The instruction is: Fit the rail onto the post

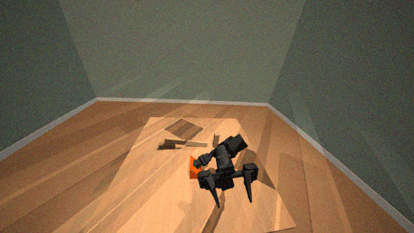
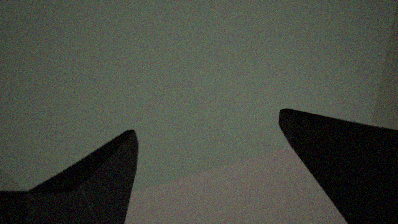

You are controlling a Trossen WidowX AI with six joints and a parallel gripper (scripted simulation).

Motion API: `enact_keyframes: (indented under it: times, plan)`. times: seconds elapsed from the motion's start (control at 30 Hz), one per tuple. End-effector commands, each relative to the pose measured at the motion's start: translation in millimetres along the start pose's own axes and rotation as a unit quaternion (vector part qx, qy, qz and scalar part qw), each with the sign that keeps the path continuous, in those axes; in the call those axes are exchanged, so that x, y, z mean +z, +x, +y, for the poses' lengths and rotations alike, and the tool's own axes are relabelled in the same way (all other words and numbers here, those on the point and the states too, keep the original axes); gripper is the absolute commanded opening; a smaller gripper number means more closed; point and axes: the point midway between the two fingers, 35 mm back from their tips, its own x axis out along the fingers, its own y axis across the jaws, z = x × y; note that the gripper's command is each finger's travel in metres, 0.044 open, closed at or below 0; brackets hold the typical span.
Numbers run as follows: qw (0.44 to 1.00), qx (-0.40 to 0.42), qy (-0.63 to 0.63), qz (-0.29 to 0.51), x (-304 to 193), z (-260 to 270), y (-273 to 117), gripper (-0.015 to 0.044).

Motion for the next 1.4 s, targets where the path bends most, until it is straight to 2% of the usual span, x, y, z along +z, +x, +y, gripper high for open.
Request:
enact_keyframes:
  times: [0.0, 0.03, 0.3, 0.67, 1.0, 1.37]
  plan:
    - [1.0, 0.003, 0.002, 0.002, -1.6, 2.1, -1.1, 0.0426]
    - [1.0, 0.012, 0.008, 0.009, -6.2, 8.3, -4.3, 0.044]
    - [0.976, 0.15, 0.099, 0.123, -71.2, 101.5, -73.5, 0.044]
    - [0.864, 0.328, 0.238, 0.3, -122.6, 219.5, -224.3, 0.044]
    - [0.69, 0.446, 0.345, 0.453, -115.5, 285.6, -390.9, 0.044]
    - [0.432, 0.519, 0.439, 0.593, -44.5, 302.3, -571.4, 0.044]
